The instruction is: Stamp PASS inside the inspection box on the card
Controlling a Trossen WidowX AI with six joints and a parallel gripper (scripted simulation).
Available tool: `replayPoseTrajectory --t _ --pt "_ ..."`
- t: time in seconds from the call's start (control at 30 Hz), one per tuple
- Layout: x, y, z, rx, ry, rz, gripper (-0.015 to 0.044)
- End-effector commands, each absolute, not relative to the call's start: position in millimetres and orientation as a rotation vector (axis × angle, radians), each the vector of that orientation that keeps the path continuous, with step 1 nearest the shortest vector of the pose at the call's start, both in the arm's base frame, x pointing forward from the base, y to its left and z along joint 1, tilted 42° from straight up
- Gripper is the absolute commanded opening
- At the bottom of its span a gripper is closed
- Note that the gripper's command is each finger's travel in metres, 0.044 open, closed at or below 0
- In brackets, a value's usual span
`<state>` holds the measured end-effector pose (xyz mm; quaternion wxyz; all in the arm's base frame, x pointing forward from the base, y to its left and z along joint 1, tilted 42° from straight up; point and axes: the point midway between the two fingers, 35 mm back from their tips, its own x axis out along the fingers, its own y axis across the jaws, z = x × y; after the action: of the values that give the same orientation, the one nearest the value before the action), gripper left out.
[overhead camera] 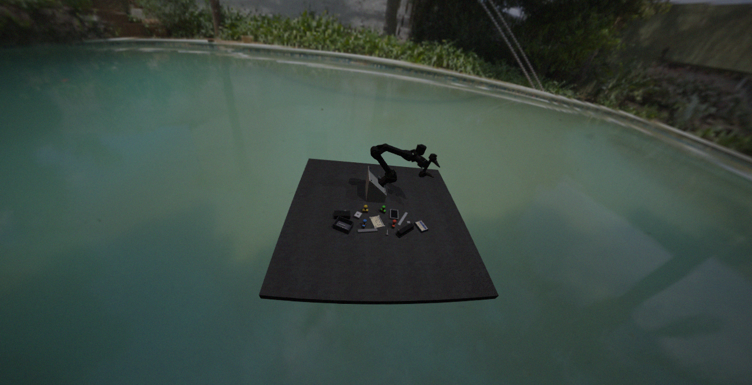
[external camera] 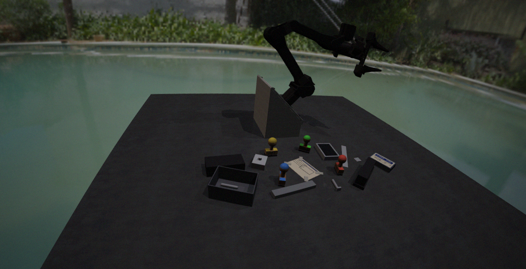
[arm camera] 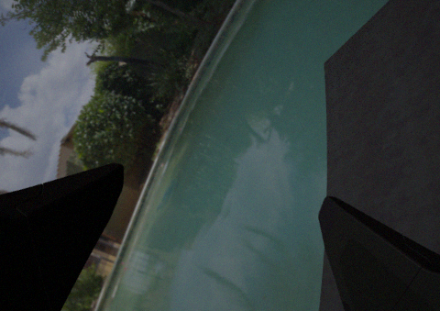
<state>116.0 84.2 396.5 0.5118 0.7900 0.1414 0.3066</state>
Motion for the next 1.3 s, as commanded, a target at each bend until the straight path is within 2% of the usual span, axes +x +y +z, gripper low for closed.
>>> replayPoseTrajectory --t 0.0,0.2,0.23,0.5,0.77,1.03,1.27 --pt "116.1 85.9 396.1 1.883 0.335 0.737 0.0374" --pt "133.2 137.5 368.0 1.33 0.245 0.647 0.0216" --pt "139.6 145.4 359.5 1.231 0.246 0.622 0.0211" --pt "206.1 171.0 263.2 0.514 0.427 0.41 0.0211" --pt "252.6 124.8 156.5 0.112 0.807 0.271 0.0211" --pt "245.6 66.4 73.5 0.042 1.24 0.32 0.0211" --pt "214.4 29.1 31.6 0.306 1.504 0.513 0.0211"
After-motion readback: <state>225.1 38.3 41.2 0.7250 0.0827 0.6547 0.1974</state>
